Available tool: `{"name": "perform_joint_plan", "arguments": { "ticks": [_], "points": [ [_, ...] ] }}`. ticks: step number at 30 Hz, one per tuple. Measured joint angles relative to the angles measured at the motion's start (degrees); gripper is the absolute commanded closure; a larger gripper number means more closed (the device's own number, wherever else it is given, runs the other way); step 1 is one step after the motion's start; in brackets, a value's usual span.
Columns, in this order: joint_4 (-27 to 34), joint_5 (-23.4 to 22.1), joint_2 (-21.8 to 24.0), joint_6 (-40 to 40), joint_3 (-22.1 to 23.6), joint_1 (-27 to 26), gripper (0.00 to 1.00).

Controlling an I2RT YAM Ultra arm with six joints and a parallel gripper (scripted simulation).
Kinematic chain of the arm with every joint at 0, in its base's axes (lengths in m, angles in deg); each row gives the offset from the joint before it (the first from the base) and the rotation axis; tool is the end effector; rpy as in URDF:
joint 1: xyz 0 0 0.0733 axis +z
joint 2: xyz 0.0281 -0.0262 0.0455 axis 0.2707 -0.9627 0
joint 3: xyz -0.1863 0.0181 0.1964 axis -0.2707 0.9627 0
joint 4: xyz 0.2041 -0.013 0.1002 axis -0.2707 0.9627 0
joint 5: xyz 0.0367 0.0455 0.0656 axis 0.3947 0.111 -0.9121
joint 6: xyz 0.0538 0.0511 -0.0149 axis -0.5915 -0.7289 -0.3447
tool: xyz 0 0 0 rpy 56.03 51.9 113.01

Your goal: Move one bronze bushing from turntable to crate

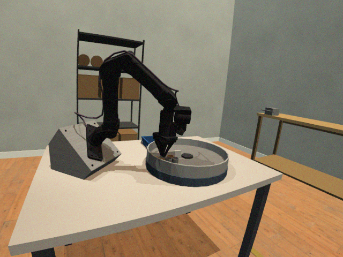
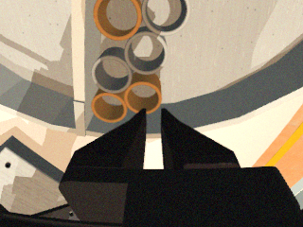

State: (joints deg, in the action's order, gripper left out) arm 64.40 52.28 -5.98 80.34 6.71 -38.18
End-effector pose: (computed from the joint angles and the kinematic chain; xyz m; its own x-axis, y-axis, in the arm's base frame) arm 0.1363 -0.0782 0.2834 -0.9161 -0.1859 -0.3552 0.0470 0.8301 -0.5556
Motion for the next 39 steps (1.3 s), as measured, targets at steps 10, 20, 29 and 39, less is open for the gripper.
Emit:
{"name": "perform_joint_plan", "arguments": {
  "ticks": [10, 20, 29, 39],
  "points": [
    [0.00, 0.00, 0.00, 0.00, 0.00, 0.00, 0.87],
    [0.00, 0.00, 0.00, 0.00, 0.00, 0.00, 0.87],
    [0.00, 0.00, 0.00, 0.02, 0.00, 0.00, 0.87],
    [-1.77, -0.50, -1.51, 0.81, 0.00, -1.53, 0.87]
  ]
}}
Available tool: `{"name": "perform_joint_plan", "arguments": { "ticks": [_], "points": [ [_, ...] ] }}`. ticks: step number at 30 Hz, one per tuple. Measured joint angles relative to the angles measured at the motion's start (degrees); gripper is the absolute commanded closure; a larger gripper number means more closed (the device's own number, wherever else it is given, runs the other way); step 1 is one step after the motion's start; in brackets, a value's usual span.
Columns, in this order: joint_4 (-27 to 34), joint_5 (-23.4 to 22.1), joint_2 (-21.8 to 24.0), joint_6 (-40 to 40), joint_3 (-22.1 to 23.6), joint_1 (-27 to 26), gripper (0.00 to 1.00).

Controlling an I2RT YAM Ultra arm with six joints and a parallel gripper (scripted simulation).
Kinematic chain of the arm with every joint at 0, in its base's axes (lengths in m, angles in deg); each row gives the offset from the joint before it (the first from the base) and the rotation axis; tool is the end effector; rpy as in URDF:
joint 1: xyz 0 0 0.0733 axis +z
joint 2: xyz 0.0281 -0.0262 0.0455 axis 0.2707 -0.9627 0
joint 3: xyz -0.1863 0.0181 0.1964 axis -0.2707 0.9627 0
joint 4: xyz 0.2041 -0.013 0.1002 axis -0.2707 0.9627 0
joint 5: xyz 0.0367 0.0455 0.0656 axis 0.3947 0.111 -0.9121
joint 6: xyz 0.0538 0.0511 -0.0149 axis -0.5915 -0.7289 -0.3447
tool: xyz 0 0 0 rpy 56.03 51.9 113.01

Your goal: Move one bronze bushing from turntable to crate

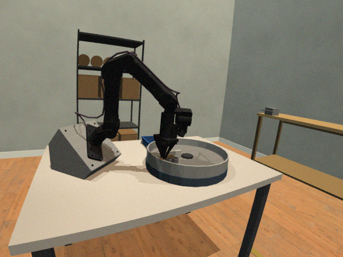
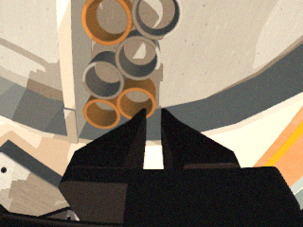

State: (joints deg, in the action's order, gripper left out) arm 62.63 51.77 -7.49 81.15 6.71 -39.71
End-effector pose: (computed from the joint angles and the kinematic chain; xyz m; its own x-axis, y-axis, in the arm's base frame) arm 0.1414 -0.0845 0.2820 -0.9182 -0.1764 -0.3546 0.0556 0.8291 -0.5564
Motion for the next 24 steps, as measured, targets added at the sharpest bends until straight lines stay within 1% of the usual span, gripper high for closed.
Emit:
{"name": "perform_joint_plan", "arguments": {
  "ticks": [8, 24],
  "points": [
    [-1.79, -0.55, -0.55, 0.72, 0.00, -0.55, 0.87],
    [-1.88, -0.72, -0.55, 0.85, 0.00, -0.55, 0.87]
  ]
}}
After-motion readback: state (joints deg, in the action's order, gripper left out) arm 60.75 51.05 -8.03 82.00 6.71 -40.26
